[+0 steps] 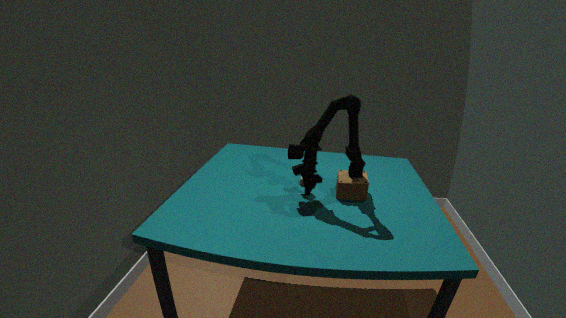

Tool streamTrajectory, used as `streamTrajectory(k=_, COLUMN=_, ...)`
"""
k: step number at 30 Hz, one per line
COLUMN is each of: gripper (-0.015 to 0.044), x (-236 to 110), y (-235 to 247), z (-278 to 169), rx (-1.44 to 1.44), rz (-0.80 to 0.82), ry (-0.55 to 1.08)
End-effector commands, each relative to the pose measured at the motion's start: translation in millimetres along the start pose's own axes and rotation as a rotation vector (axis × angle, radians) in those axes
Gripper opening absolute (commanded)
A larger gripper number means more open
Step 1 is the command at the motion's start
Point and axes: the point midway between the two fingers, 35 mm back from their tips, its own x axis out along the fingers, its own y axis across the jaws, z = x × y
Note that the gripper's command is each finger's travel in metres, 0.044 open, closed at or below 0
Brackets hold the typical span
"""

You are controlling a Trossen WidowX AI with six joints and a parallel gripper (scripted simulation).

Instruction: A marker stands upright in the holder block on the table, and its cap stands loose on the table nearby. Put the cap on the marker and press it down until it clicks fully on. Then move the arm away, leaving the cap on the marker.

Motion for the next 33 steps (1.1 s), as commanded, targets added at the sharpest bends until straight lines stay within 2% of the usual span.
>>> streamTrajectory(k=1, gripper=0.0246, x=8, y=1, z=-1, rx=0.006, rz=0.004, ry=0.001)
streamTrajectory(k=4, gripper=0.0246, x=10, y=1, z=-2, rx=0.006, rz=0.004, ry=0.001)
streamTrajectory(k=8, gripper=0.0141, x=10, y=1, z=-2, rx=0.006, rz=0.004, ry=0.001)
streamTrajectory(k=17, gripper=0.0081, x=10, y=1, z=-2, rx=0.006, rz=0.004, ry=0.001)
streamTrajectory(k=20, gripper=0.0002, x=6, y=0, z=-1, rx=0.006, rz=0.004, ry=0.001)
streamTrajectory(k=33, gripper=0.0000, x=-25, y=0, z=1, rx=0.006, rz=0.004, ry=0.001)
